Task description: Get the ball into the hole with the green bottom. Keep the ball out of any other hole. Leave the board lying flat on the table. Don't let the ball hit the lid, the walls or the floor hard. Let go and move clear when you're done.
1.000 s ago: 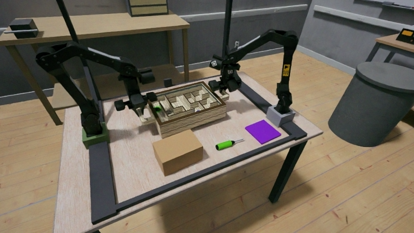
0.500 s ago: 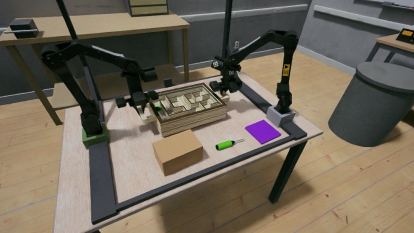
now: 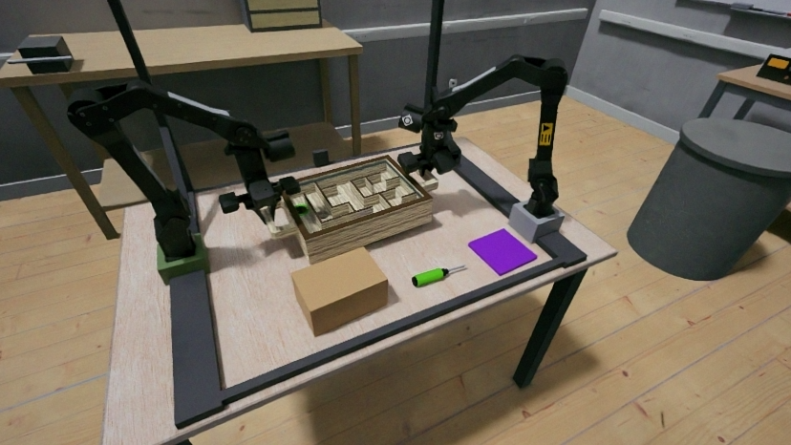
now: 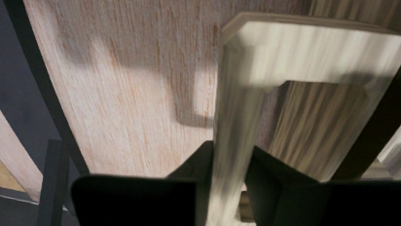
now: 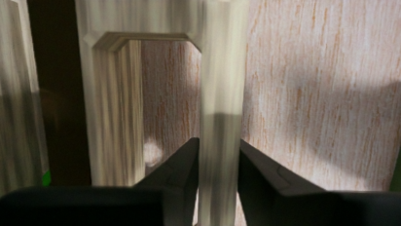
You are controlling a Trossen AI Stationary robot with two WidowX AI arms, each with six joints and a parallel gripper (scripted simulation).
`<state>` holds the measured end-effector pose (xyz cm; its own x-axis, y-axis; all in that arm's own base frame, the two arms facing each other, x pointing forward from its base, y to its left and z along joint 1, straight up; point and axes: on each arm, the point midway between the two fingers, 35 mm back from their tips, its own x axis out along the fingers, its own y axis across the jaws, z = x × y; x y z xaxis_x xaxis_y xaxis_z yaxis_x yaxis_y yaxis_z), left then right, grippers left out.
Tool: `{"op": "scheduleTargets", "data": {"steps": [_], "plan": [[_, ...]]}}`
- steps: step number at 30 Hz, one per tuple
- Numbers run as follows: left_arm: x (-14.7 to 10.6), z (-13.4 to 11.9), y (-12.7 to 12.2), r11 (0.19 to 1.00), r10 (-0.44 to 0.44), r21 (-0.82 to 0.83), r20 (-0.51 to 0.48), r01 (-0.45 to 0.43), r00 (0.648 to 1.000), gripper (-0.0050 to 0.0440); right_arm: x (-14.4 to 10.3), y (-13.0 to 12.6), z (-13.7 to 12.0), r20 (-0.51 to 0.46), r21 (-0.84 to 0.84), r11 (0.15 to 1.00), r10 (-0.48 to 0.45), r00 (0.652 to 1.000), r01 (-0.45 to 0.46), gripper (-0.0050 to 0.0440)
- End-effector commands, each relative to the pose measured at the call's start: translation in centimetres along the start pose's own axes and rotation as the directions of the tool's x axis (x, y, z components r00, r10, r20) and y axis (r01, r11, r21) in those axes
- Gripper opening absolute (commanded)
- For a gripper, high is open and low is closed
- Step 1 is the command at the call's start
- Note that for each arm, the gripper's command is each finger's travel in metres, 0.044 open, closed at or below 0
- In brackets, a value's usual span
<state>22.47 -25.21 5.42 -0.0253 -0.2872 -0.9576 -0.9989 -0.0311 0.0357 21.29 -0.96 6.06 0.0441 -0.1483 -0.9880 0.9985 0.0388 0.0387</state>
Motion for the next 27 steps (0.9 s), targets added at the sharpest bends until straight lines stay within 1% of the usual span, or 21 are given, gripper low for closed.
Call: {"op": "scheduleTargets", "data": {"steps": [1, 2, 4, 6, 8, 11, 12, 13, 14, 15, 16, 17, 18, 19, 20, 21, 22, 23, 24, 25, 27], "plan": [[-0.5, -0.7, 0.6, 0.999, -0.038, 0.024, -0.045, 0.04, 0.998, -0.005, -1.7, 1.0, 0.3, -0.004, -0.003, 1.0, 0.003, 1.0, -0.003, -0.005], [-0.3, -0.7, 0.7, 0.999, -0.045, 0.026, -0.05, 0.046, 0.998, -0.005, -1.9, 1.1, 0.4, -0.012, -0.004, 1.0, -0.005, 1.0, 0.005, -0.005], [-0.8, -1.2, 0.5, 0.999, -0.046, 0.026, -0.041, 0.047, 0.998, -0.005, -1.7, 1.0, 0.3, 0.017, -0.001, 1.0, 0.003, 1.0, -0.003, -0.005], [-0.1, -0.6, 0.8, 0.998, -0.056, 0.029, -0.053, 0.058, 0.997, -0.005, -2.2, 1.2, 0.4, -0.014, -0.005, 1.0, -0.019, 1.0, 0.019, -0.005], [-0.8, -1.2, 0.4, 0.998, -0.051, 0.028, -0.057, 0.052, 0.997, -0.005, -1.9, 0.9, 0.4, -0.002, -0.003, 1.0, 0.004, 1.0, -0.004, -0.005], [-1.2, -1.6, 0.2, 0.998, -0.054, 0.03, -0.06, 0.056, 0.997, -0.005, -2.0, 1.0, 0.4, 0.008, 0.001, 1.0, 0.014, 1.0, -0.014, -0.005], [0.2, -0.5, 0.9, 0.997, -0.065, 0.032, -0.055, 0.067, 0.996, -0.005, -2.4, 1.3, 0.4, -0.012, -0.006, 1.0, -0.028, 1.0, 0.028, -0.005], [-1.3, -1.6, 0.2, 0.998, -0.049, 0.034, -0.065, 0.052, 0.997, -0.005, -1.3, 0.4, 0.3, 0.007, 0.0, 1.0, 0.001, 1.0, -0.001, -0.005], [-1.7, -1.5, -0.1, 0.999, -0.042, 0.025, -0.069, 0.044, 0.997, -0.005, -1.0, 0.3, 0.4, 0.002, 0.0, 1.0, 0.011, 1.0, -0.011, -0.005], [-1.8, -1.5, -0.2, 0.999, -0.036, 0.024, -0.074, 0.038, 0.997, -0.005, -0.8, 0.2, 0.2, -0.014, 0.0, 1.0, 0.016, 1.0, -0.016, -0.005], [-1.5, -1.4, -0.2, 0.999, -0.045, 0.026, -0.072, 0.047, 0.996, -0.005, -1.2, 0.4, 0.3, -0.013, 0.0, 1.0, 0.011, 1.0, -0.011, -0.005], [-1.7, -1.4, -0.2, 0.999, -0.037, 0.025, -0.074, 0.039, 0.997, -0.005, -1.0, 0.3, 0.2, -0.015, 0.001, 1.0, 0.017, 1.0, -0.017, -0.005], [-2.2, -1.6, -0.3, 0.999, -0.022, 0.021, -0.074, 0.024, 0.997, -0.005, -0.6, 0.1, 0.1, -0.015, 0.003, 0.999, 0.033, 0.999, -0.033, -0.005], [-1.7, -1.5, -0.3, 1.0, 0.0, 0.015, -0.053, 0.001, 0.999, -0.005, -0.3, 0.0, 0.1, 0.003, 0.005, 0.999, 0.043, 0.999, -0.043, -0.005], [-2.0, -1.7, -0.2, 0.999, -0.023, 0.023, -0.066, 0.025, 0.998, -0.005, -0.8, 0.3, 0.2, 0.003, 0.004, 0.999, 0.037, 0.999, -0.037, -0.005], [-1.5, -1.5, 0.1, 0.999, -0.026, 0.023, -0.066, 0.027, 0.997, -0.005, -1.2, 0.6, 0.3, -0.002, -0.002, 0.999, 0.034, 0.999, -0.034, -0.005], [-1.8, -1.8, 0.0, 0.999, -0.025, 0.023, -0.064, 0.027, 0.998, -0.005, -1.3, 0.8, 0.2, 0.004, 0.006, 0.999, 0.045, 0.999, -0.045, -0.005], [-1.2, -1.6, 0.0, 1.0, -0.01, 0.018, -0.039, 0.011, 0.999, -0.005, -0.8, 0.3, 0.1, 0.015, 0.003, 0.999, 0.032, 0.999, -0.032, -0.005], [-1.4, -1.7, 0.0, 0.998, -0.049, 0.027, -0.053, 0.05, 0.997, -0.005, -1.6, 0.9, 0.2, 0.018, 0.002, 1.0, 0.019, 1.0, -0.019, -0.005], [-1.6, -1.7, 0.0, 0.999, -0.039, 0.026, -0.063, 0.04, 0.997, -0.005, -1.5, 0.8, 0.3, 0.008, 0.003, 0.999, 0.035, 0.999, -0.035, -0.005], [-1.6, -1.7, 0.0, 0.999, -0.039, 0.026, -0.063, 0.04, 0.997, -0.005, -1.5, 0.8, 0.3, 0.008, 0.003, 0.999, 0.035, 0.999, -0.035, -0.005]]}}
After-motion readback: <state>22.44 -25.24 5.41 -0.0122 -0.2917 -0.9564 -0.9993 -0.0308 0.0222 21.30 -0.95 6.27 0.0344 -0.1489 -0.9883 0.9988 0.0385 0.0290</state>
